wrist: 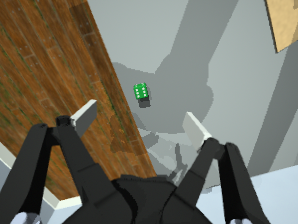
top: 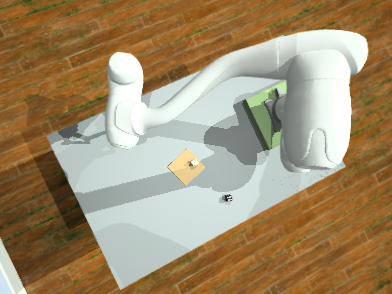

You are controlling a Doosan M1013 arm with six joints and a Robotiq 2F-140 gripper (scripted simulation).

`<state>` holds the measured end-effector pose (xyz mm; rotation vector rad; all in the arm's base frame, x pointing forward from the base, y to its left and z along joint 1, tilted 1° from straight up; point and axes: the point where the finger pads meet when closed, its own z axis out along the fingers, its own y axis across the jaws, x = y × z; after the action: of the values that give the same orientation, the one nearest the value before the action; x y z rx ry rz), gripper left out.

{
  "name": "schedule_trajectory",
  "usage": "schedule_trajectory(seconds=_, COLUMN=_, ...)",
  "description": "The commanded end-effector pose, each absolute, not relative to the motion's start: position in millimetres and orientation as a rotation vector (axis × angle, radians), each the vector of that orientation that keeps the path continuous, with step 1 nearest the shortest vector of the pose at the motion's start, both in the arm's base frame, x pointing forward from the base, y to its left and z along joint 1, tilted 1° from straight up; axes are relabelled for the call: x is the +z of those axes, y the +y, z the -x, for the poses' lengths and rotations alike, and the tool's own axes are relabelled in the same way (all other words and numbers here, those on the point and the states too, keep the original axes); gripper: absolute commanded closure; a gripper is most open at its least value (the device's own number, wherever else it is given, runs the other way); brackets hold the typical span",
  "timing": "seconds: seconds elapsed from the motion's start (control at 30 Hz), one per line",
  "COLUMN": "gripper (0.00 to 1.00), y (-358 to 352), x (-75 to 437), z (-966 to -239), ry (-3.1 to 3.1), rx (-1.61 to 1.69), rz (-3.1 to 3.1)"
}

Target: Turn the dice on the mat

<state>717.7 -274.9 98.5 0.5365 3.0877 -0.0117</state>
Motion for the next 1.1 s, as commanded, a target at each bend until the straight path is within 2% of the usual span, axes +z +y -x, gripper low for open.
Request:
schedule_trajectory(seconds=0.0, gripper=0.0, y=-275, x=96, z=-717, ry=3.03, rx=-0.021, rz=-0.803)
schedule_trajectory(seconds=0.27, gripper=0.0, y=-276, x=91, z=-715, ry=2.856, rx=-0.018, rz=-1.287)
schedule_trajectory(seconds=0.37, gripper=0.0, y=-276, x=91, z=-715, ry=2.853, rx=-0.017, rz=-1.294)
schedule_trajectory(seconds=0.8, gripper=0.0, y=-277, x=81, z=-712, ry=2.336, rx=-0.01, rz=-2.084)
schedule_trajectory(seconds=1.07, gripper=0.0, y=-277, x=78, z=-712, ry=2.145, rx=-0.007, rz=-2.28)
